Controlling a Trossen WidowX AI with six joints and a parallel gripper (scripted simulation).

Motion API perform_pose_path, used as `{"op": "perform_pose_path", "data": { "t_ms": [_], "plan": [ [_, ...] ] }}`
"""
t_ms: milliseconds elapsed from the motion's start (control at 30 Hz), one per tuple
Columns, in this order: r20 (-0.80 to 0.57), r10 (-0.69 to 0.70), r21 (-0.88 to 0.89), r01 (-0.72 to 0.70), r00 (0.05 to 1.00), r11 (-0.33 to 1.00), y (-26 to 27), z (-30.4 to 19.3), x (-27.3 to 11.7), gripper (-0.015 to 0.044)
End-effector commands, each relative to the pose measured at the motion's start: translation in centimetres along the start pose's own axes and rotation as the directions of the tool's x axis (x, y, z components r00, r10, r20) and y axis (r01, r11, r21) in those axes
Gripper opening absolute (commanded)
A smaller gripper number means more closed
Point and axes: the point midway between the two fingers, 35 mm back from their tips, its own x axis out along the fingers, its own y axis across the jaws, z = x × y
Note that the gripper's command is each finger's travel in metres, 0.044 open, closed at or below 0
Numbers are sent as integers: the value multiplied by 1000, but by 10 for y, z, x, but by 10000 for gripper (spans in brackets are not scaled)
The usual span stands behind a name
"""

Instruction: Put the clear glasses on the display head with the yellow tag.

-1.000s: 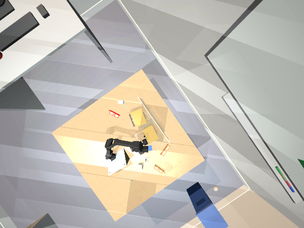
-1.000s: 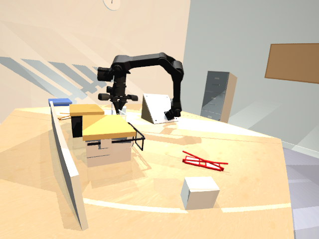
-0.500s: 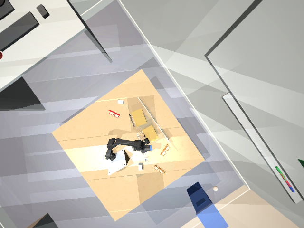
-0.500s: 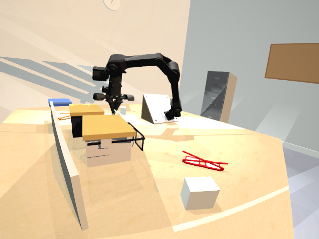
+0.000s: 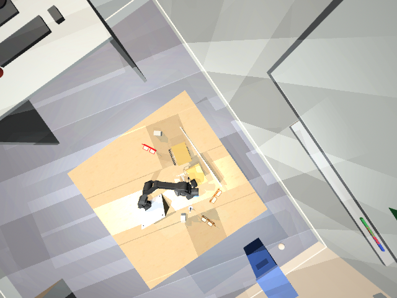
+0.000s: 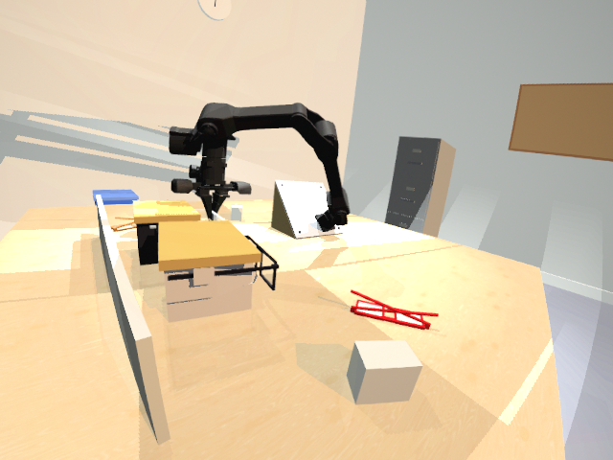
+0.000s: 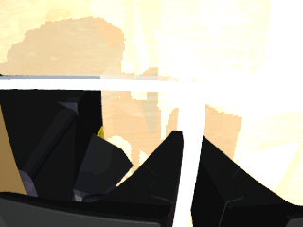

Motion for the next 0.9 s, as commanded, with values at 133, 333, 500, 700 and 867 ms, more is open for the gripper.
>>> {"op": "perform_pose_path", "data": {
  "t_ms": [133,333,500,700,867],
  "plan": [
    [1,8,-1,-8,1000,1000,12,-1,-2,0],
    [1,8,-1,-8,1000,1000,19,-1,-2,0],
    [1,8,-1,-8,1000,1000,22,-1,-2,0],
    [1,8,-1,-8,1000,1000,23,-1,-2,0],
    [1,8,-1,-8,1000,1000,23,-1,-2,0]
  ]
}}
